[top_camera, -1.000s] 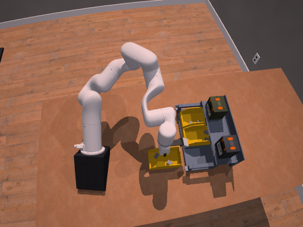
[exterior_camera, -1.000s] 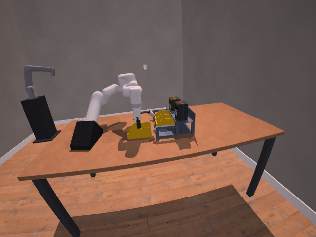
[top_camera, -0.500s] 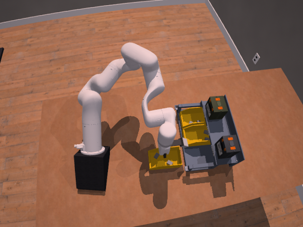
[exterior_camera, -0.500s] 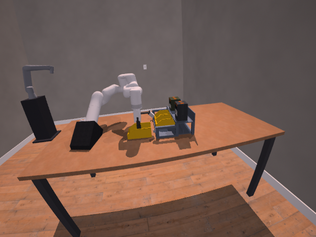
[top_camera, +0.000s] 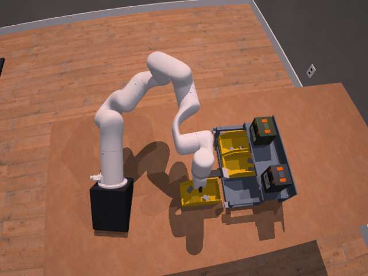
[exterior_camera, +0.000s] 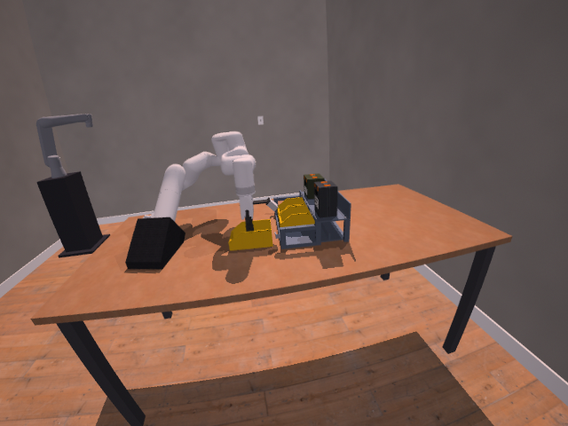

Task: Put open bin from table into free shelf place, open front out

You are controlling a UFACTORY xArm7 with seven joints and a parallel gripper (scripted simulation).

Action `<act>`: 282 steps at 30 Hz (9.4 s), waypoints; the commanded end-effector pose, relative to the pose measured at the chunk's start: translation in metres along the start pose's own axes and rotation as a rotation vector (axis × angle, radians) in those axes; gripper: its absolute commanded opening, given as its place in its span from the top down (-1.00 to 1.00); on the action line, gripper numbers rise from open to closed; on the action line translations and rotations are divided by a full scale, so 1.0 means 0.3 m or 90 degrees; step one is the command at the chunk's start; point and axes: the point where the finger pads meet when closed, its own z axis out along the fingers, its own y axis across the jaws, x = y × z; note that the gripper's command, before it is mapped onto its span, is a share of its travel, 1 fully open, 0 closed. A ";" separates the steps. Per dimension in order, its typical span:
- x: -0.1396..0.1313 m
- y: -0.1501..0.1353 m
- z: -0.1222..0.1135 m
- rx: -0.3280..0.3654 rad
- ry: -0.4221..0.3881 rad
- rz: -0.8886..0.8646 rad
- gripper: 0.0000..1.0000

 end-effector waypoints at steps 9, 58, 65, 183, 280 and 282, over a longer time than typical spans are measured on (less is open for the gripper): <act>0.003 0.002 -0.006 -0.001 0.002 0.000 0.44; 0.002 0.002 -0.139 -0.003 0.003 0.001 0.44; 0.002 0.002 -0.139 -0.003 0.003 0.001 0.44; 0.302 0.173 -0.330 -0.002 0.008 0.807 0.35; 0.286 0.164 -0.263 0.000 0.005 1.001 0.35; 0.286 0.164 -0.263 0.000 0.005 1.001 0.35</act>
